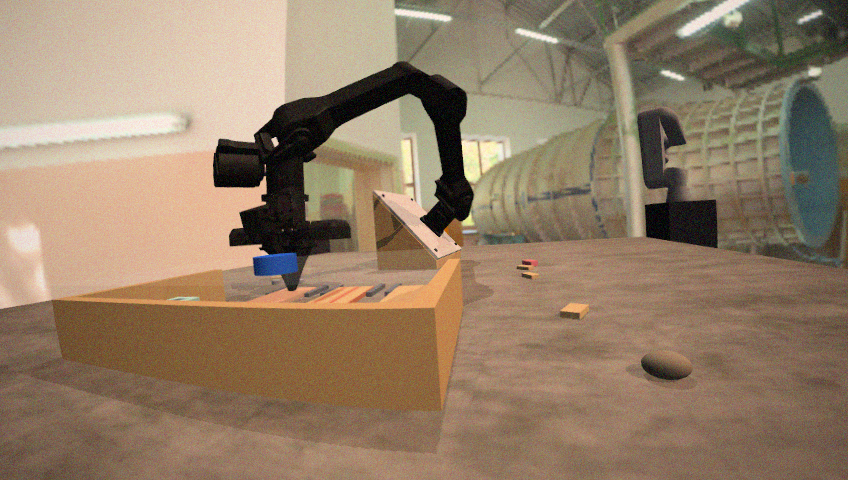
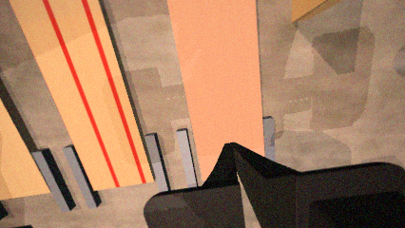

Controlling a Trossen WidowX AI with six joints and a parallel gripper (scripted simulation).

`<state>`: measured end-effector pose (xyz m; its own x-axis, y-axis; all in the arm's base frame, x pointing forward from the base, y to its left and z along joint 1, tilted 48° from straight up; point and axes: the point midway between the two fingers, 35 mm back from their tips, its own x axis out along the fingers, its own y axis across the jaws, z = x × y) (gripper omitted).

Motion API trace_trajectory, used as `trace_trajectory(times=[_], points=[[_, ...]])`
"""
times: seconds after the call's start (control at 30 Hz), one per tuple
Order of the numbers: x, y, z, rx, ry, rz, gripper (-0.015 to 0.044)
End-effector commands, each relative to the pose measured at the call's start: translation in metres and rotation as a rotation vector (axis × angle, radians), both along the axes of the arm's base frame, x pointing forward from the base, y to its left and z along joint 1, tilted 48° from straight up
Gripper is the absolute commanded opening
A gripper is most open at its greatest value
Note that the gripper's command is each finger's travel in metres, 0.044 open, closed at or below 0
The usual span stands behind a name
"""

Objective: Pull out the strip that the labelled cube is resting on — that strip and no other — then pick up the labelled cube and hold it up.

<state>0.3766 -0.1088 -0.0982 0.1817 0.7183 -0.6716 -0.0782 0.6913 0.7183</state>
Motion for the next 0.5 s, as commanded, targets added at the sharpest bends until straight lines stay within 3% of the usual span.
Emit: trace_trajectory(times=[0.0,0.47], points=[[-0.009,0.006,-0.004,-0.002,0.012,0.017,0.0],[-0.03,0.008,-0.008,-0.002,0.013,0.017,0.0]])
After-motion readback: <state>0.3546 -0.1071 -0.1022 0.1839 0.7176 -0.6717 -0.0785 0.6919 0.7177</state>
